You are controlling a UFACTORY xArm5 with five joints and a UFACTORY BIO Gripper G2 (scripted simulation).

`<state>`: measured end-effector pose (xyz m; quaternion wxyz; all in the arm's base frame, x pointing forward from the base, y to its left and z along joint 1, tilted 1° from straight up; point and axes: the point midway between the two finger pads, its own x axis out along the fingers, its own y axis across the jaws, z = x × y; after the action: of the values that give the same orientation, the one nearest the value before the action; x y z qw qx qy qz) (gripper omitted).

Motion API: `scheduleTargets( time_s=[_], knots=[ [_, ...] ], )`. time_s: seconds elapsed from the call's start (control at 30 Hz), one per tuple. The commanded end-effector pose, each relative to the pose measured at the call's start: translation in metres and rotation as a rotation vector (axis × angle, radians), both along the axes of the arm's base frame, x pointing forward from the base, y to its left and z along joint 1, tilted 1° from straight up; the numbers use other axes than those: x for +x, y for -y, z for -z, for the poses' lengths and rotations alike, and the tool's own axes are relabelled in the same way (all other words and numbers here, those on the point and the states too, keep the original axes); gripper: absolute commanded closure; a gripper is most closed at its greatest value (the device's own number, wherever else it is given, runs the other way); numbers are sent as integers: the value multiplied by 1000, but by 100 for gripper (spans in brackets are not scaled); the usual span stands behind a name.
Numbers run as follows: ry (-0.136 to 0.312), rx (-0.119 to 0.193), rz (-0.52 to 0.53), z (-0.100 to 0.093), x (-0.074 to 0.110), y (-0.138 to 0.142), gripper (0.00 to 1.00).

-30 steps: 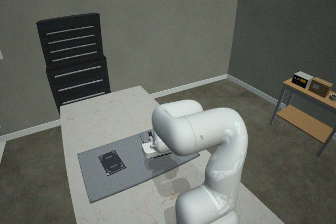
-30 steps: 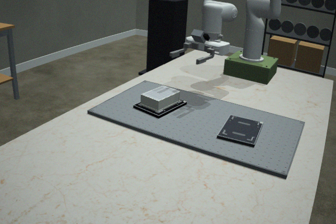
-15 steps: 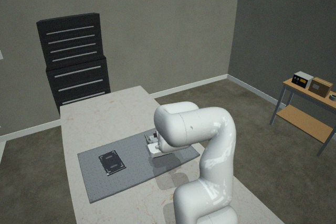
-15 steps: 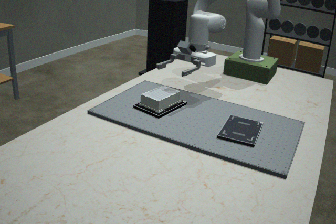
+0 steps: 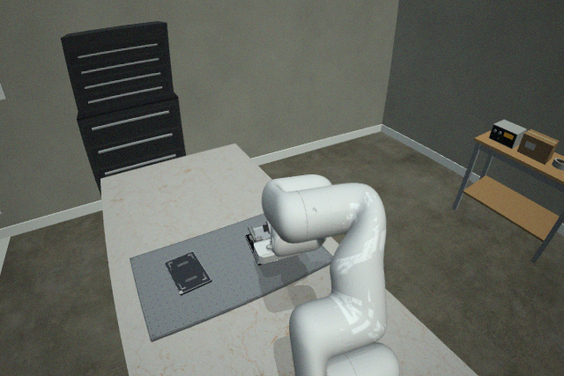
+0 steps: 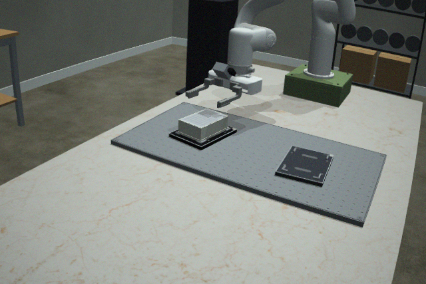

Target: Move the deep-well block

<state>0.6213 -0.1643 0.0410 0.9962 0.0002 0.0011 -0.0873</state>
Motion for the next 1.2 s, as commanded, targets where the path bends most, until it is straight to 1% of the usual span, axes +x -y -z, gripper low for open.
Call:
scheduleTargets(
  time_s=[0.0, 0.23, 1.17],
  knots=[
    [0, -13, 0, -2, 1, 1, 63],
    [0, -13, 0, -2, 1, 1, 63],
    [0, -13, 0, 42, 1, 1, 63]
  ],
)
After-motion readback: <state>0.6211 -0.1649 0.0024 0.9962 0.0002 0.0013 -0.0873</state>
